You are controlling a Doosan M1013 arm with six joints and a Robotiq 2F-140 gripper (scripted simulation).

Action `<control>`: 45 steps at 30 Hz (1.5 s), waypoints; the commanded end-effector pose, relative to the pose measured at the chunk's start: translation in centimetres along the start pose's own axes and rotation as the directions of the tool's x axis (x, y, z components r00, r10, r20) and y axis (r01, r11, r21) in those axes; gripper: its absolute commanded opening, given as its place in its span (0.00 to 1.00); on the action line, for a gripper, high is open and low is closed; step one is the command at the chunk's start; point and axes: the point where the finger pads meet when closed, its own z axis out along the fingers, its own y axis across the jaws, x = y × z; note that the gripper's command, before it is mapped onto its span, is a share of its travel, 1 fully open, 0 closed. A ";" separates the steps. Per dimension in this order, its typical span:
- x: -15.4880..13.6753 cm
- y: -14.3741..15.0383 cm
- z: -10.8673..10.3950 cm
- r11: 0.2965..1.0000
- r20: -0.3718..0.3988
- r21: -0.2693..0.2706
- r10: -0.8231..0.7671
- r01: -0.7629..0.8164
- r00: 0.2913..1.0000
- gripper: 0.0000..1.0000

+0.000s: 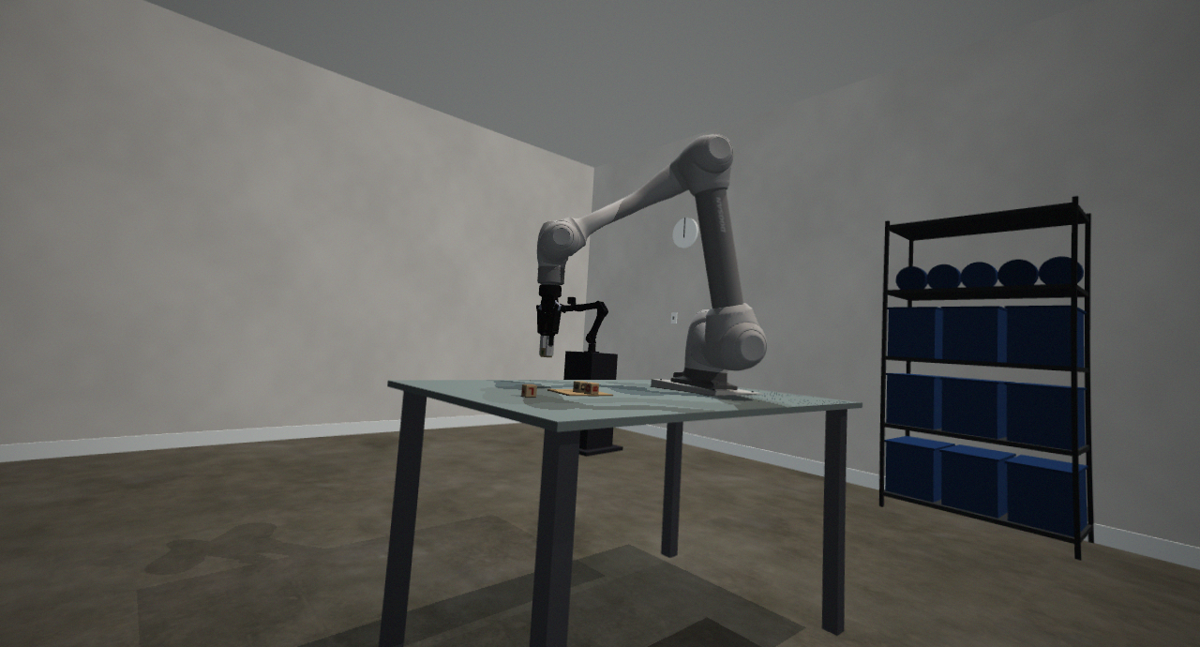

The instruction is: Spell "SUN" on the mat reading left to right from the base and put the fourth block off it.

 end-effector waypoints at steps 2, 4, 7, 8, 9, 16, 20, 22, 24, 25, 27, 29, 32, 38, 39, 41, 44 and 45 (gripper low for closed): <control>-0.1 0.5 -0.5 1.000 -0.002 -0.006 0.003 -0.003 1.000 0.16; -0.1 0.5 -0.5 1.000 -0.002 -0.006 0.003 -0.003 1.000 0.16; -0.1 0.5 -0.5 1.000 -0.002 -0.006 0.003 -0.003 1.000 0.16; -0.1 0.5 -0.5 1.000 -0.002 -0.006 0.003 -0.003 1.000 0.16; -0.1 0.5 -0.5 1.000 -0.002 -0.006 0.003 -0.003 1.000 0.16; -0.1 0.5 -0.5 1.000 -0.002 -0.006 0.003 -0.003 1.000 0.16; -0.1 0.5 -0.5 1.000 -0.002 -0.006 0.003 -0.003 1.000 0.16; -0.1 0.5 -0.5 1.000 -0.002 -0.006 0.003 -0.003 1.000 0.16; -0.1 0.5 -0.5 1.000 -0.002 -0.006 0.001 -0.001 1.000 0.16; 0.0 0.4 -0.5 1.000 -0.002 -0.006 -0.006 0.006 1.000 0.16; 0.2 -0.2 -0.5 0.998 -0.002 -0.006 -0.056 0.056 0.998 0.16; 0.4 -0.8 -0.6 0.995 -0.002 -0.006 -0.104 0.104 0.995 0.16; 1.0 -2.2 -0.6 0.976 -0.001 -0.007 -0.217 0.217 0.976 0.16; 1.8 -4.6 -0.6 0.916 0.000 -0.007 -0.401 0.401 0.916 0.16; 1.9 -5.0 -0.7 0.902 0.000 -0.007 -0.431 0.431 0.902 0.16; 2.1 -5.8 -0.7 0.872 0.001 -0.007 -0.489 0.489 0.872 0.16; 2.5 -7.1 -0.7 0.820 0.001 -0.007 -0.573 0.573 0.820 0.16; 2.6 -7.5 -0.7 0.800 0.002 -0.007 -0.599 0.599 0.800 0.16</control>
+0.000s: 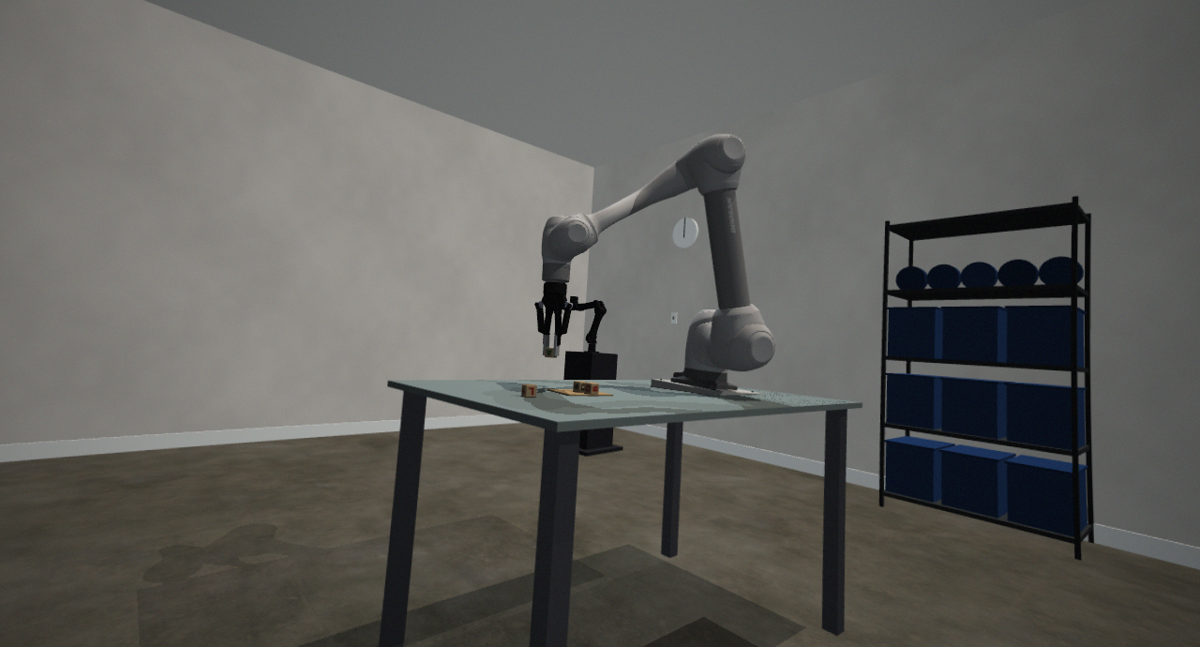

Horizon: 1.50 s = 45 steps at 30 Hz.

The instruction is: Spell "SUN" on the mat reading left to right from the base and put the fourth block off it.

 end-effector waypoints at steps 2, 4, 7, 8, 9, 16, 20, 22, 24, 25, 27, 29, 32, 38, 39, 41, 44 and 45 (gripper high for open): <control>1.1 -0.9 -0.5 0.994 -0.005 -0.002 -0.105 0.105 0.994 0.16; 2.1 -1.9 -0.6 0.978 -0.004 -0.003 -0.211 0.211 0.978 0.16; 3.0 -2.9 -0.6 0.951 -0.004 -0.003 -0.309 0.309 0.951 0.16; 3.3 -3.2 -0.6 0.940 -0.004 -0.003 -0.341 0.341 0.940 0.16; 3.6 -3.5 -0.6 0.928 -0.004 -0.003 -0.372 0.372 0.928 0.16; 5.6 -5.9 -0.7 0.814 -0.003 -0.004 -0.580 0.580 0.814 0.16; 6.6 -7.1 -0.7 0.743 -0.003 -0.004 -0.669 0.669 0.743 0.16; 7.1 -7.7 -0.7 0.698 -0.002 -0.004 -0.716 0.716 0.698 0.16; 7.6 -8.5 -0.8 0.647 -0.002 -0.005 -0.762 0.762 0.647 0.16; 7.9 -8.8 -0.8 0.621 -0.002 -0.005 -0.784 0.784 0.621 0.16; 8.4 -9.6 -0.8 0.566 -0.002 -0.005 -0.824 0.824 0.566 0.16; 8.9 -10.3 -0.8 0.508 -0.002 -0.005 -0.861 0.861 0.508 0.16; 9.4 -11.0 -0.8 0.452 -0.001 -0.005 -0.892 0.892 0.452 0.16; 9.4 -11.1 -0.8 0.445 -0.001 -0.005 -0.896 0.896 0.445 0.16; 9.4 -11.1 -0.8 0.445 -0.001 -0.005 -0.896 0.896 0.445 0.16; 9.4 -11.1 -0.8 0.445 -0.001 -0.005 -0.896 0.896 0.445 0.16; 9.4 -11.1 -0.8 0.445 -0.001 -0.005 -0.896 0.896 0.445 0.16; 9.4 -11.1 -0.8 0.445 -0.001 -0.005 -0.896 0.896 0.445 0.16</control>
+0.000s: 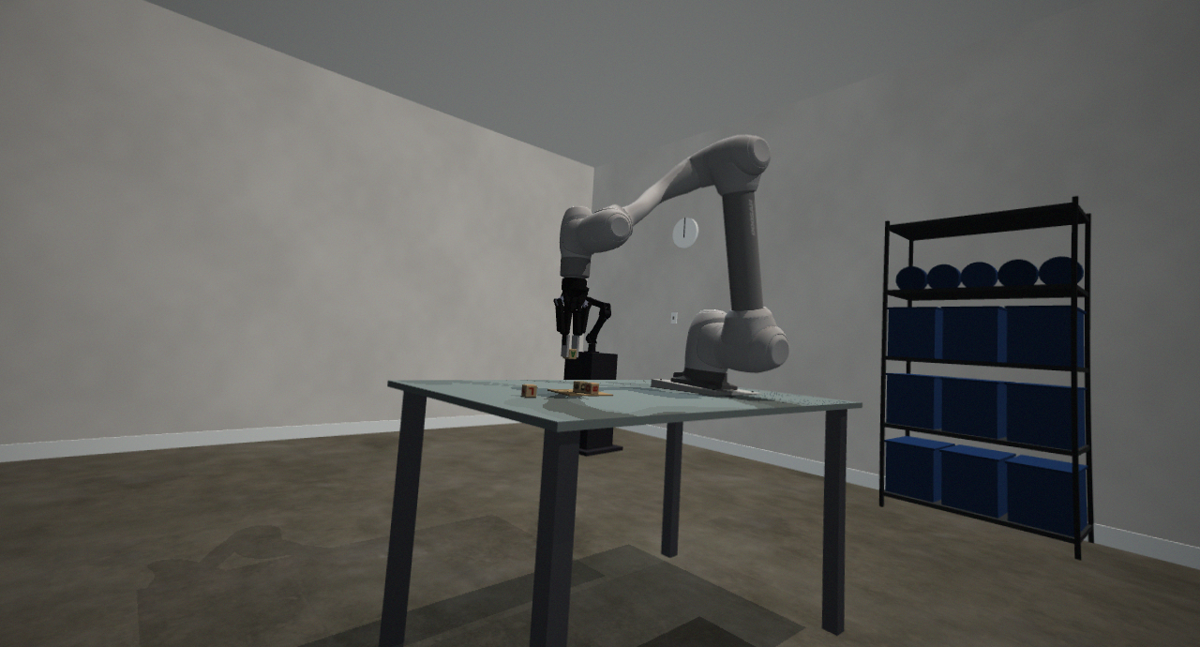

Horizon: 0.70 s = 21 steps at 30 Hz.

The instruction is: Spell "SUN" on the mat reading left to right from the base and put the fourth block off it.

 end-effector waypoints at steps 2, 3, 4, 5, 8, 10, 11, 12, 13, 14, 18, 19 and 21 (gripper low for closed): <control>0.5 0.2 -0.5 1.000 -0.004 -0.005 -0.010 0.010 1.000 0.16; 0.5 0.2 -0.4 1.000 -0.004 -0.005 -0.010 0.010 1.000 0.16; 0.5 0.2 -0.4 1.000 -0.004 -0.005 -0.010 0.010 1.000 0.16; 0.5 0.2 -0.3 1.000 -0.004 -0.005 -0.010 0.010 1.000 0.16; 0.5 0.2 -0.1 1.000 -0.005 -0.005 -0.010 0.010 1.000 0.16; 0.5 0.2 0.3 1.000 -0.005 -0.005 -0.010 0.010 1.000 0.16; 0.5 0.2 0.6 1.000 -0.005 -0.005 -0.010 0.010 1.000 0.16; 0.5 0.2 1.0 1.000 -0.005 -0.005 -0.010 0.010 1.000 0.16; 0.5 0.2 1.3 1.000 -0.005 -0.005 -0.010 0.010 1.000 0.16; 0.5 0.2 1.7 1.000 -0.005 -0.005 -0.010 0.010 1.000 0.16; 0.5 0.2 3.6 1.000 -0.005 -0.005 -0.010 0.010 1.000 0.16; 0.5 0.2 4.1 1.000 -0.005 -0.005 -0.010 0.010 1.000 0.16; 0.5 0.2 5.1 1.000 -0.005 -0.005 -0.010 0.010 1.000 0.16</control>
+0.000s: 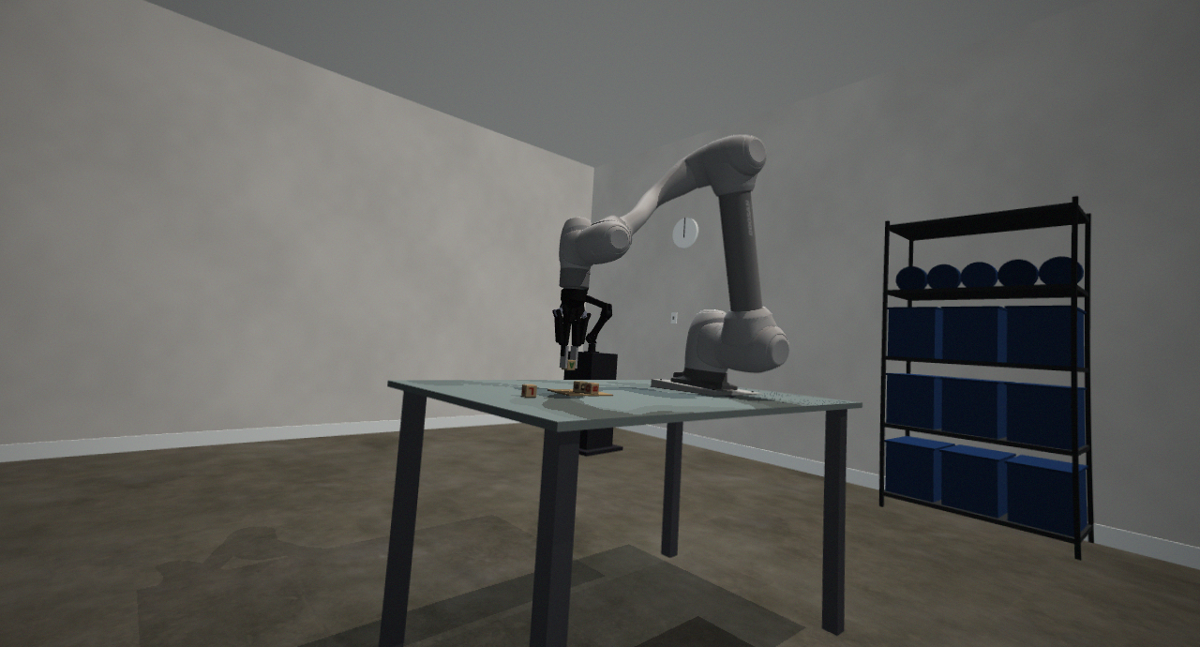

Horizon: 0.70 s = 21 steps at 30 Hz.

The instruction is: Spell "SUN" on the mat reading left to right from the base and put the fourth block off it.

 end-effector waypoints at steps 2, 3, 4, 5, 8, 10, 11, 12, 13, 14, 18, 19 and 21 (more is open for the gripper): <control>0.5 -0.1 2.8 1.000 -0.006 0.004 -0.008 0.008 1.000 0.16; 0.5 -0.1 2.8 1.000 -0.006 0.004 -0.008 0.008 1.000 0.16; 0.5 -0.1 2.8 1.000 -0.006 0.004 -0.008 0.008 1.000 0.16; 0.5 -0.1 3.2 1.000 -0.006 0.004 -0.008 0.008 1.000 0.16; 0.5 -0.1 4.4 1.000 -0.005 0.004 -0.008 0.008 1.000 0.16; 0.5 -0.1 4.9 1.000 -0.005 0.004 -0.008 0.008 1.000 0.16; 0.5 -0.1 5.2 1.000 -0.006 0.004 -0.008 0.008 1.000 0.16; 0.5 -0.1 5.4 1.000 -0.005 0.004 -0.008 0.008 1.000 0.16; 0.5 -0.1 5.5 1.000 -0.006 0.004 -0.008 0.008 1.000 0.16; 0.5 -0.1 5.7 1.000 -0.006 0.004 -0.008 0.008 1.000 0.16; 0.5 -0.1 5.8 1.000 -0.005 0.004 -0.008 0.008 1.000 0.16; 0.5 -0.1 5.8 1.000 -0.005 0.004 -0.008 0.008 1.000 0.16; 0.5 -0.1 5.8 1.000 -0.005 0.004 -0.008 0.008 1.000 0.16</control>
